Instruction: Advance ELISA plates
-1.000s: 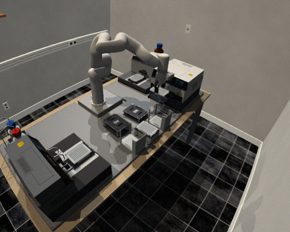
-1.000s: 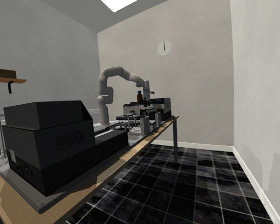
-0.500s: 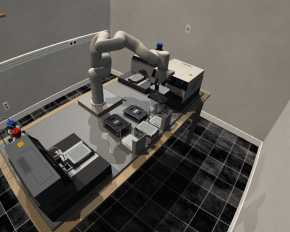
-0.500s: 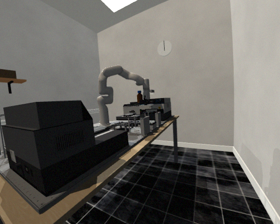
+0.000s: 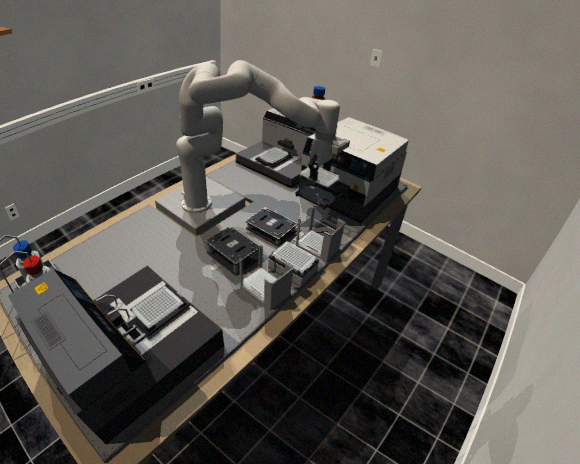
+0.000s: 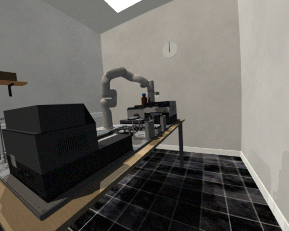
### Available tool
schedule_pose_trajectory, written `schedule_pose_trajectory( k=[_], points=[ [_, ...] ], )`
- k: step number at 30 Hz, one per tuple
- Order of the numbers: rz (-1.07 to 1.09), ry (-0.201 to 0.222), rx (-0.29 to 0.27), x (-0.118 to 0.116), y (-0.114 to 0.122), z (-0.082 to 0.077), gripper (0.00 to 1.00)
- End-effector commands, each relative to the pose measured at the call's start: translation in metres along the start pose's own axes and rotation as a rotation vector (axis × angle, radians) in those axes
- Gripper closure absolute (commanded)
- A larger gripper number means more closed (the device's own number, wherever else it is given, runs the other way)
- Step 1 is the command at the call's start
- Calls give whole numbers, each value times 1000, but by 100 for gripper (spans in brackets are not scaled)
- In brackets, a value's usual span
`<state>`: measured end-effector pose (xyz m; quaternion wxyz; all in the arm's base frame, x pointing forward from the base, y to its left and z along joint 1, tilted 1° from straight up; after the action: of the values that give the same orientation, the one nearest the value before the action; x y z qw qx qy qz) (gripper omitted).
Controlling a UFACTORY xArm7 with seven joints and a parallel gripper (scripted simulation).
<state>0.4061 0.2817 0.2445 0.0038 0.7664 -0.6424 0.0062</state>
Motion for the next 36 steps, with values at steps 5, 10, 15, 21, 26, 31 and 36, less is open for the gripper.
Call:
schedule_pose_trajectory(
  k=[5,10,15,21,26,31,36],
  points=[
    [-7,-1,4,14,-9,-2,100],
    [-7,-1,4,28,-17,-2,100],
    [-7,-1,4,43,-25,-2,100],
    [-16,-1,4,55,-32,-2,100],
    [-16,-1,4,69,-40,-2,100],
    [-16,-1,4,84,-48,-2,100],
    [-16,-1,4,92,-53,-2,100]
  ],
)
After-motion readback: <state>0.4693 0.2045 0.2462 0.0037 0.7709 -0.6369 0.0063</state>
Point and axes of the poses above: the point where the finger pads meet when closed, its own z axis out along the fingers, its own x axis across the jaws, y = z × x, the point moved 5 cm from there along -z, back along the fingers, and after that the axes turned 10 degrees about -z, right-handed, at the moved point
